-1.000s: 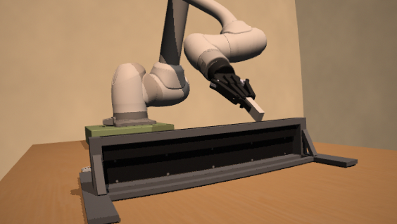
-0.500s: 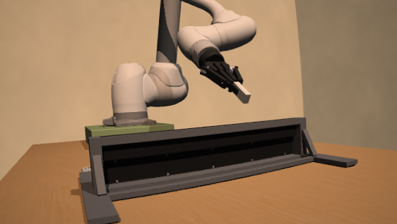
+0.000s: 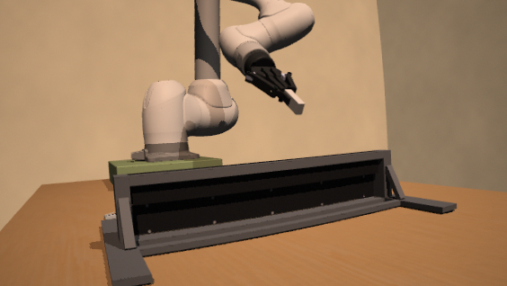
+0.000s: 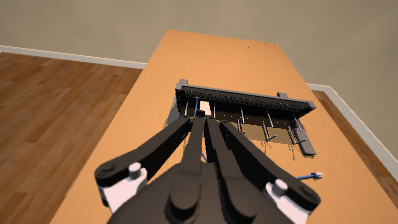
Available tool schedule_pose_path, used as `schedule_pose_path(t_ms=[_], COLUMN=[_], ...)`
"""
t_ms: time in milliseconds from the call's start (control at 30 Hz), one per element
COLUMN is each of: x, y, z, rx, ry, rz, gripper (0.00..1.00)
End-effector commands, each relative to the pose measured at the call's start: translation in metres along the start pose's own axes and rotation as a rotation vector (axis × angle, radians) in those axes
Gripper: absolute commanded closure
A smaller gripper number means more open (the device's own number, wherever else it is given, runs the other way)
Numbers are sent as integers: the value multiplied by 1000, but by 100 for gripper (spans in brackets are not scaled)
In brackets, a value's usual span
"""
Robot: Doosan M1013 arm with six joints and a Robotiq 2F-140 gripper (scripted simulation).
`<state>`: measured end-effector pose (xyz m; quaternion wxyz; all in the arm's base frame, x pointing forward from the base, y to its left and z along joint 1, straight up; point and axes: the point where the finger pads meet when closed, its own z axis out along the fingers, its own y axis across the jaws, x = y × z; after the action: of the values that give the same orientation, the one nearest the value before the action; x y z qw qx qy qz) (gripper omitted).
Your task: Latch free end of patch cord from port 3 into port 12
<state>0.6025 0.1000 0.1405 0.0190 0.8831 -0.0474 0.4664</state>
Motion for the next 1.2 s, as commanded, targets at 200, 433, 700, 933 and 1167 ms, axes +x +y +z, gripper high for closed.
schedule_pose_path(t_ms=[200,433,700,933,1167], x=[-5,-4,-4,-4,-4], y=[10,36,70,94,100], z=[-4,-4,-4,-4,-4], rx=[-1,-1,-1,-1,-1], ry=[-9,-9,-9,-9,-9], rz=[-4,-4,-4,-4,-4], gripper=[100,100,100,100,100])
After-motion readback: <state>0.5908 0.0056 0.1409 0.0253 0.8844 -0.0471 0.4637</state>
